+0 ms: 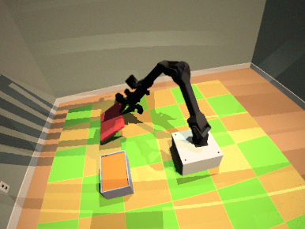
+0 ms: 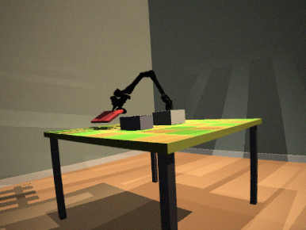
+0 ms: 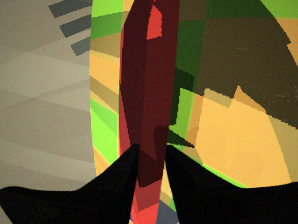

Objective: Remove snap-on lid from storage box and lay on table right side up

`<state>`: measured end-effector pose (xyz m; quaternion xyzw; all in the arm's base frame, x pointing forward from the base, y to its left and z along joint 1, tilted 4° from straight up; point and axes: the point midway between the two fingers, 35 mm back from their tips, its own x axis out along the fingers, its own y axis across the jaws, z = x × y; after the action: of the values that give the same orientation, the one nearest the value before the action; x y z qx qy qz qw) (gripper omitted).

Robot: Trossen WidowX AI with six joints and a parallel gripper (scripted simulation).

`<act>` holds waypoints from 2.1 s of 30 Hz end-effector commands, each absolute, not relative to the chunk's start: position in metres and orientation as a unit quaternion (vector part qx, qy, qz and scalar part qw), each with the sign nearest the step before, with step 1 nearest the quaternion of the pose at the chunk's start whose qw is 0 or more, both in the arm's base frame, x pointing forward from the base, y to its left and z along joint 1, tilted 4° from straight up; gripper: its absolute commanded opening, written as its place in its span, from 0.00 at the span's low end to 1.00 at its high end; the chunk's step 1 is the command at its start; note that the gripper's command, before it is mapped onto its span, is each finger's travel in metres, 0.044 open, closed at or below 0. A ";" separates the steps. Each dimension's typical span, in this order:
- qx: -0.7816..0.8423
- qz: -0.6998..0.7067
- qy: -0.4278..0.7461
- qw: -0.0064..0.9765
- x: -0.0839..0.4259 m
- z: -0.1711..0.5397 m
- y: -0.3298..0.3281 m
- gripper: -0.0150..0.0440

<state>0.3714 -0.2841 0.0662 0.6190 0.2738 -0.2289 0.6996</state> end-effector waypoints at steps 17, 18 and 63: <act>0.618 -0.223 0.273 0.702 0.372 0.051 -0.285 0.25; 0.618 -0.223 0.273 0.702 0.372 0.050 -0.285 0.25; 0.618 -0.224 0.273 0.702 0.371 0.014 -0.288 0.25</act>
<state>0.3709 -0.2881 0.0173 0.6182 0.2729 -0.2260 0.7016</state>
